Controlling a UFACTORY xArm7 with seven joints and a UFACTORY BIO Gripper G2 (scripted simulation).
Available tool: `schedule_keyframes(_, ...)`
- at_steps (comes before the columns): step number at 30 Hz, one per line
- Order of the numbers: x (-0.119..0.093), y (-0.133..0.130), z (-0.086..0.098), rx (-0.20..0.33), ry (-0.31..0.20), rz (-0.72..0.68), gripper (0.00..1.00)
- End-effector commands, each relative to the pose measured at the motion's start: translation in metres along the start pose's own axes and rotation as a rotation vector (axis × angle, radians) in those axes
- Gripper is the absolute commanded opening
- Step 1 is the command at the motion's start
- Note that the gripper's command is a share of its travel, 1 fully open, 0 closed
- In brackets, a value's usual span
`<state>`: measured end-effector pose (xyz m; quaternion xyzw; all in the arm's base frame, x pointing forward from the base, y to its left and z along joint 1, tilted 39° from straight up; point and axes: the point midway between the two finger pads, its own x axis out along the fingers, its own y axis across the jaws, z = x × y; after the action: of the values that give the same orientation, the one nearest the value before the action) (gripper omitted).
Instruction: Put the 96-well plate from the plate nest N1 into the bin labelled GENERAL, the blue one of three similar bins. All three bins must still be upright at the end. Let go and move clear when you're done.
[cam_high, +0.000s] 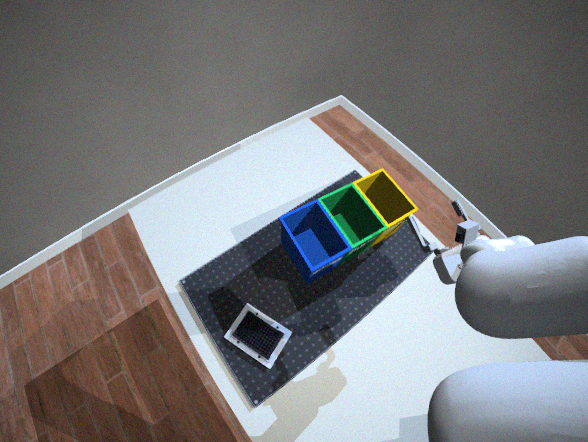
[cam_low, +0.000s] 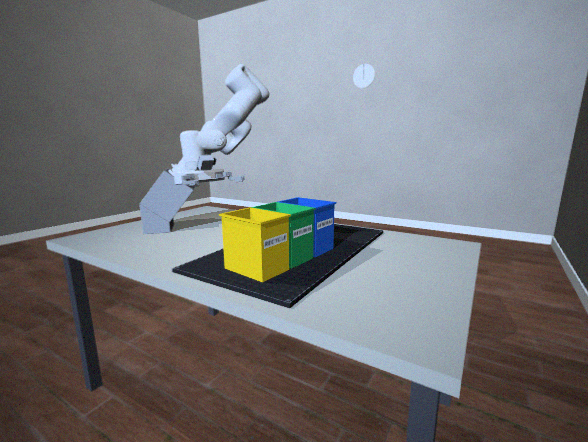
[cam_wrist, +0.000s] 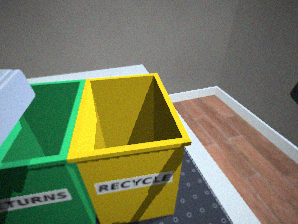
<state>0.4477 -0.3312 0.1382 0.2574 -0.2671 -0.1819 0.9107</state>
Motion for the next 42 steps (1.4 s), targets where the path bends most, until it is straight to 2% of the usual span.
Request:
schedule_keyframes(1,0.001,-0.001,0.002,-0.003,-0.004,0.0,1.0)
schedule_keyframes(17,0.001,-0.001,0.002,-0.003,-0.004,0.0,1.0)
schedule_keyframes(18,0.001,-0.001,0.002,-0.003,-0.004,0.0,0.37)
schedule_keyframes(19,0.0,0.004,0.003,-0.002,0.011,0.03,0.37)
schedule_keyframes(20,0.001,0.009,0.004,-0.029,0.029,0.034,0.37)
schedule_keyframes(24,0.004,0.025,0.007,-0.032,0.031,0.035,0.37)
schedule_keyframes(26,0.005,0.035,0.008,-0.055,0.061,0.067,0.37)
schedule_keyframes(30,0.005,0.051,0.01,-0.054,0.061,0.067,0.37)
schedule_keyframes(32,0.005,0.061,0.011,-0.073,0.084,0.099,0.37)
schedule_keyframes(34,0.005,0.061,0.011,-0.073,0.084,0.099,0.37)
schedule_keyframes(42,0.003,0.101,0.017,-0.085,0.1,0.129,0.37)
